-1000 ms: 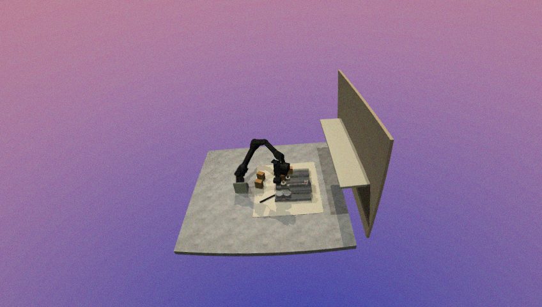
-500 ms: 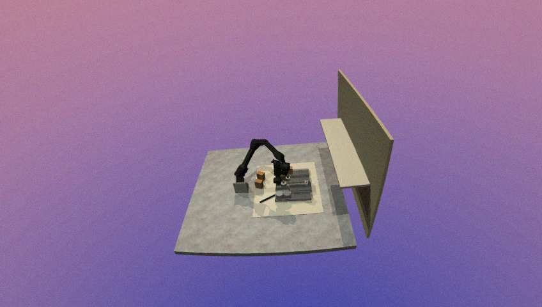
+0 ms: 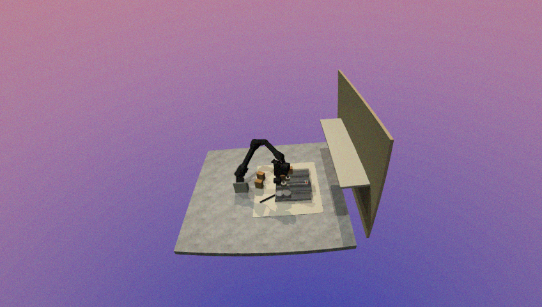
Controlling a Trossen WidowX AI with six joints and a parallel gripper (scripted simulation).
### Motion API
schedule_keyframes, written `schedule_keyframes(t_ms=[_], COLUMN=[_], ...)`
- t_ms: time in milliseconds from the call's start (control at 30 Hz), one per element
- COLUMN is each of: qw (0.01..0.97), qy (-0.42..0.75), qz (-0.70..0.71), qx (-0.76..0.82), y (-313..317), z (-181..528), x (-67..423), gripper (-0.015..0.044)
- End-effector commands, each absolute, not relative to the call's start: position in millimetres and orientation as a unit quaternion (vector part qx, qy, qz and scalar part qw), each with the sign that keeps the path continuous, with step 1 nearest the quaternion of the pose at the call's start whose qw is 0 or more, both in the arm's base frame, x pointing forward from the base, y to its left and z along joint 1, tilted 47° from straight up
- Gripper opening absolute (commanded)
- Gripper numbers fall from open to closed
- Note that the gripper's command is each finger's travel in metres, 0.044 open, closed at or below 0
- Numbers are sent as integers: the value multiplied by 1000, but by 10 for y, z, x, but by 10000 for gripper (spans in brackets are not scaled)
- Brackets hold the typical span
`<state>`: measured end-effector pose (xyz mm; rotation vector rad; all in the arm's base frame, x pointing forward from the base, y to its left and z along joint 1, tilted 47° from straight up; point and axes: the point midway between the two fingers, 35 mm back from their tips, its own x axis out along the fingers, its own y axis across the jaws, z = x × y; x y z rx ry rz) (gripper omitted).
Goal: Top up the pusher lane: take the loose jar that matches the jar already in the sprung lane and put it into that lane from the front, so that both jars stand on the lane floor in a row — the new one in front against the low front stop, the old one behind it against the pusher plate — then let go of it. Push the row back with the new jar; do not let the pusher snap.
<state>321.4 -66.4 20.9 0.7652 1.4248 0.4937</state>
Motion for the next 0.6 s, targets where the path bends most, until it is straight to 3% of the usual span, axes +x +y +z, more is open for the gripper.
schedule_keyframes(t_ms=[0, 567], qw=[674, 674], qy=[619, 619], qz=[221, 221], qx=[338, 338], y=[-687, -691], z=[247, 248], x=[3296, 3319], gripper=[0, 0])
